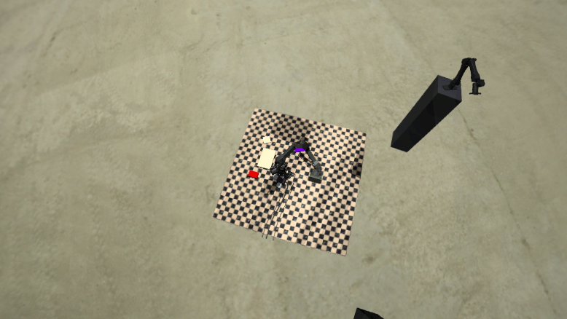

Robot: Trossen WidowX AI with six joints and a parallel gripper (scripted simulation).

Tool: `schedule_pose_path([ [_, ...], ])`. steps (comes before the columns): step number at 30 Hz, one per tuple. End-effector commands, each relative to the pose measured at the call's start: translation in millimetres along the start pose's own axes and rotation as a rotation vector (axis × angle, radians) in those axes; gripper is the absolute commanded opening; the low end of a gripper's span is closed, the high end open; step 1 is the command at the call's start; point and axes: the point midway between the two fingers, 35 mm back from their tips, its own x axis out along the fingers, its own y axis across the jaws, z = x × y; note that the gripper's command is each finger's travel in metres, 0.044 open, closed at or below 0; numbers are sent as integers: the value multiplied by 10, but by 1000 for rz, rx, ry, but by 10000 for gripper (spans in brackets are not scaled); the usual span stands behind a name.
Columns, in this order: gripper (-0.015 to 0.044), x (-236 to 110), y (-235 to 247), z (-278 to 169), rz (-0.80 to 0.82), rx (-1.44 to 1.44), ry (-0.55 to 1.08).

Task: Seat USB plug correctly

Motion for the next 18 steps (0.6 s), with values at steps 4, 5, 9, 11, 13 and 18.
schedule_pose_path([
  [4, 0, 3, -2, -8, -2, -1, 12],
  [5, 0, 4, -2, -8, -2, 0, 13],
  [9, 0, 9, -2, -10, -2, 0, 16],
  [11, 0, 11, -3, -12, -2, 0, 18],
  [13, 0, 14, -3, -12, -2, 0, 18],
  [18, 0, 20, -3, -11, -2, 0, 18],
])
